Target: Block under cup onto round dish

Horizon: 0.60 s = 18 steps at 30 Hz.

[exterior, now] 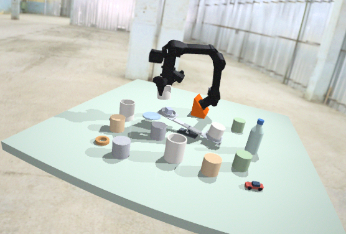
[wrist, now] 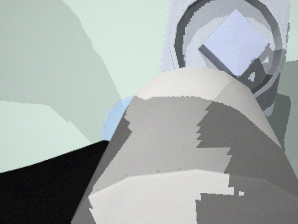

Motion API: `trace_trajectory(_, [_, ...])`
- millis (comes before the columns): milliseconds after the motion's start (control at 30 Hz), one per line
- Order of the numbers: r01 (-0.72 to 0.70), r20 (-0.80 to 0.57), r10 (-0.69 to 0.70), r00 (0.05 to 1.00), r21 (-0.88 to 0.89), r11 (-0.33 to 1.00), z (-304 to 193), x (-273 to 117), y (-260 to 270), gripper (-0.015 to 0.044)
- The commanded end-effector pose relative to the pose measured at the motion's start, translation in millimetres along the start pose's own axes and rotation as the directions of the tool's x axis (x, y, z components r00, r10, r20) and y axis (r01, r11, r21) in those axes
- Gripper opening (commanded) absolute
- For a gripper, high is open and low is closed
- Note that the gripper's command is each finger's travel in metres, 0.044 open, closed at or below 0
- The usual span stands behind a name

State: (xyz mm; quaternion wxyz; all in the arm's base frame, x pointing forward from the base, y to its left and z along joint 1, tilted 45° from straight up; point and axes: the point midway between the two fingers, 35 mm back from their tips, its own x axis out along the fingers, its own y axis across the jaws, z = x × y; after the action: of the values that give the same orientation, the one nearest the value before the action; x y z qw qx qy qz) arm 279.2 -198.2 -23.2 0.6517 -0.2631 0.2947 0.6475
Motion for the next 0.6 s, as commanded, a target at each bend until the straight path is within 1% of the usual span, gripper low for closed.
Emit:
trace_trajectory(0, [-0.003, 0.002, 0.003, 1.000, 0.019, 1.000, -36, 13, 29, 0.0000])
trace_trajectory(200, [-0.005, -0.002, 0.005, 1.000, 0.019, 1.000, -84, 41, 75, 0.0000])
trace_trajectory(367, [-0.007, 0.002, 0.007, 1.000, 0.018, 1.000, -113, 69, 117, 0.0000])
trace_trajectory(433, [-0.008, 0.005, 0.008, 1.000, 0.017, 1.000, -119, 77, 127, 0.0000])
trace_trajectory(567, [-0.008, 0.005, 0.008, 1.000, 0.017, 1.000, -120, 80, 129, 0.0000])
